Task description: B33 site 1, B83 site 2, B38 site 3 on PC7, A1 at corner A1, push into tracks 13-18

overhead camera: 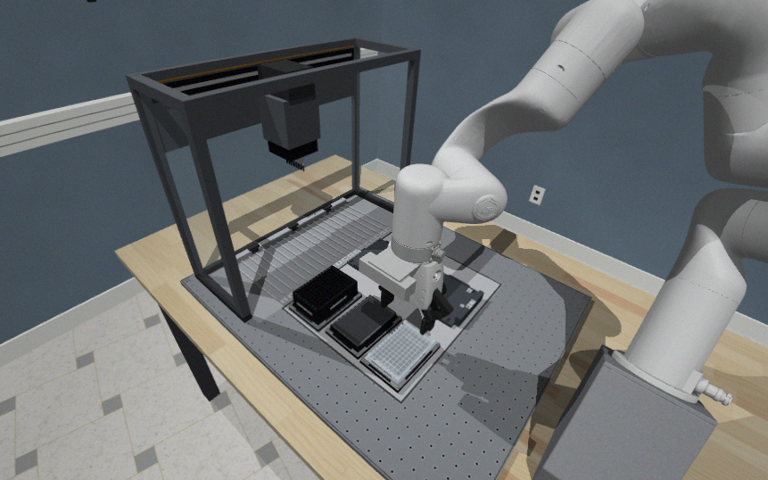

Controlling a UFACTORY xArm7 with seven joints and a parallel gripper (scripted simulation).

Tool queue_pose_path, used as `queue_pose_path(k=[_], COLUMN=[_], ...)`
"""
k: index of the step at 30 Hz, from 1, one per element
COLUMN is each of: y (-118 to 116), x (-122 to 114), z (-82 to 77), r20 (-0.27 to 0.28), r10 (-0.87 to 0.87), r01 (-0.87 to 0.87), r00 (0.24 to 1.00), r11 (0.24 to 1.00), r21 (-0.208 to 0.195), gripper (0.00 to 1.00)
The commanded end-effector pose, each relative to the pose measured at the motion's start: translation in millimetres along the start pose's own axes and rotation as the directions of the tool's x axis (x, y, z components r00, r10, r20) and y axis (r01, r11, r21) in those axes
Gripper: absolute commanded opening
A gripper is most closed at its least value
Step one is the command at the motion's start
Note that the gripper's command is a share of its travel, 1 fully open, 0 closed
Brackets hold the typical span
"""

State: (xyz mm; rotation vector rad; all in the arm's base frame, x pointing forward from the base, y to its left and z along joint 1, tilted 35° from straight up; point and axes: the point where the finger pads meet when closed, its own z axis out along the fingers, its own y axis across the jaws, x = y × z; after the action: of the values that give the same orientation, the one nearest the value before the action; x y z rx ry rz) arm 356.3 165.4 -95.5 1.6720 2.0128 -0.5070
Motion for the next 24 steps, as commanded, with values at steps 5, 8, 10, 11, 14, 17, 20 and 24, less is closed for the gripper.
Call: queue_pose_path(k=[5,8,10,11,14,17,20,24], y=[1.2,1.3,1.3,1.3,1.3,1.3,1.3,1.3], x=[1.4,1.4,1.4,1.4,1.4,1.4,1.4,1.4], z=[6.7,11.7,15.1,16.7,21.8,26.8,30.1,35.1], r20=[-0.003,-0.003,-0.003,-0.003,-0.003,-0.003,-0.003,-0.003], r10=[0.0,0.0,0.0,0.0,0.0,0.0,0.0,0.0], r01=[0.0,0.0,0.0,0.0,0.0,0.0,0.0,0.0], r00=[1.0,1.0,1.0,1.0,1.0,1.0,1.0,1.0], r11=[1.0,1.0,1.0,1.0,1.0,1.0,1.0,1.0], r21=[-0.004,-0.004,-0.004,-0.004,-0.004,-0.004,-0.004,-0.004], gripper=[1.0,1.0,1.0,1.0,1.0,1.0,1.0,1.0])
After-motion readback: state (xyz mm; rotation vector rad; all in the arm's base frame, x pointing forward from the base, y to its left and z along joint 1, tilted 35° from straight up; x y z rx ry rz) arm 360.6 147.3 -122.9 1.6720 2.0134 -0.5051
